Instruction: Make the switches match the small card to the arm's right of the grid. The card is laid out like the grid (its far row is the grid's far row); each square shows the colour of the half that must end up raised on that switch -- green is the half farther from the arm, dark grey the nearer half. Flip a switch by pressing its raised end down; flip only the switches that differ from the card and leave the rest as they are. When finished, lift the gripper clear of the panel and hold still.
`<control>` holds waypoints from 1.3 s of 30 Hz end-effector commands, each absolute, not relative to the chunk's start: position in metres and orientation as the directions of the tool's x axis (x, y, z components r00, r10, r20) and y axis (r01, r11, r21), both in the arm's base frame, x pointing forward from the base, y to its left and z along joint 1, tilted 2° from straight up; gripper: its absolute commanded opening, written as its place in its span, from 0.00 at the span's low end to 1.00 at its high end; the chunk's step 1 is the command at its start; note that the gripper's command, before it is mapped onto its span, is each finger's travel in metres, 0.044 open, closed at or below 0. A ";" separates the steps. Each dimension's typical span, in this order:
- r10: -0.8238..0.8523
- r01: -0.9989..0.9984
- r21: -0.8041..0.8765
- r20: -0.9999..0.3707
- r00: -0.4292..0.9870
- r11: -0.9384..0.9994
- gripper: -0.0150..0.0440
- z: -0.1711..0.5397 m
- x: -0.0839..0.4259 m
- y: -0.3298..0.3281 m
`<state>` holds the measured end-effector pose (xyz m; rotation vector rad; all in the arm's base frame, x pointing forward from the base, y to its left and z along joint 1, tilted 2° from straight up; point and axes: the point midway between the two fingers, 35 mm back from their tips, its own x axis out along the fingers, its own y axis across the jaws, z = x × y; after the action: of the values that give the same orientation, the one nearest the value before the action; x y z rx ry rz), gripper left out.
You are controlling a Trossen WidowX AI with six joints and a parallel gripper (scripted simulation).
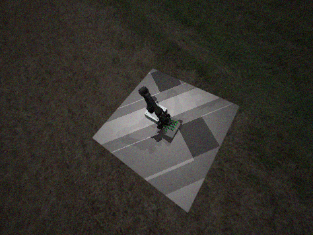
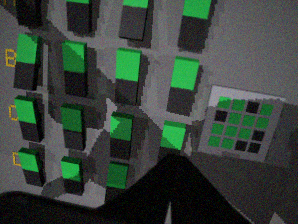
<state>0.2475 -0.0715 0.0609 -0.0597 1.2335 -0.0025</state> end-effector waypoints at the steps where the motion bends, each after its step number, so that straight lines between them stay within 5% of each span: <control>1: -0.032 -0.034 -0.045 -0.949 0.314 0.998 0.25 0.048 0.248 -0.071; 39: -0.032 -0.034 -0.045 -0.949 0.315 0.998 0.25 0.025 0.257 -0.072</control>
<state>0.2563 -0.0714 0.0252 -0.0599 1.2523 0.0070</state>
